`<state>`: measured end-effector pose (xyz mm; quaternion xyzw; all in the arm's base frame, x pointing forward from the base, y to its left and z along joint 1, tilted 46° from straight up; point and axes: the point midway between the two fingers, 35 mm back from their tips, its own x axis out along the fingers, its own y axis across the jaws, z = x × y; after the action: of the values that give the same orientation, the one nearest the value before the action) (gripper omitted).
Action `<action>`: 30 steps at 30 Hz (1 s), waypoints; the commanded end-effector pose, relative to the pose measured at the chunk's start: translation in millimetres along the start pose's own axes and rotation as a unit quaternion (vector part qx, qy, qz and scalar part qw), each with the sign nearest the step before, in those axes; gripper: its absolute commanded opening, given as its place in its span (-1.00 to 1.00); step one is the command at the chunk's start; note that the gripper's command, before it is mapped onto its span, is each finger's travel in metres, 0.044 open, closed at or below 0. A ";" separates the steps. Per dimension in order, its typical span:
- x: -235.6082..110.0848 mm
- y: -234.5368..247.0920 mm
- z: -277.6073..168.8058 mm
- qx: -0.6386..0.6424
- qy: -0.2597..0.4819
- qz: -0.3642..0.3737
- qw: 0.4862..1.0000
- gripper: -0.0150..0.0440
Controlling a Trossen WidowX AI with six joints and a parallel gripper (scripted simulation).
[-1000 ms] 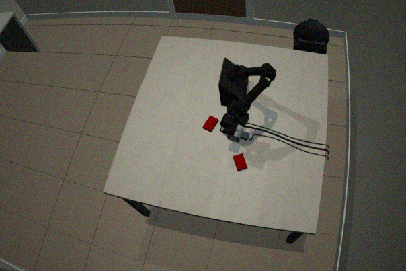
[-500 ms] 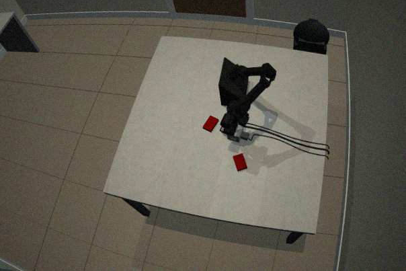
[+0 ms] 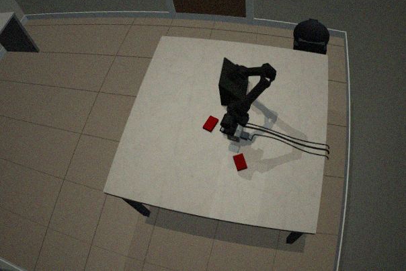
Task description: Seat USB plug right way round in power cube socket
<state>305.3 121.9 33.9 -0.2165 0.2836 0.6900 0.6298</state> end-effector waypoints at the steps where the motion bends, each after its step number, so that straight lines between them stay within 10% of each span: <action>1: 1.0 0.6 0.4 0.003 -0.003 0.000 1.000 -0.49; 30: 4.4 0.6 0.2 0.003 -0.003 0.000 1.000 -0.49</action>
<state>305.0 124.6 31.6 -0.2162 0.2831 0.6900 0.6300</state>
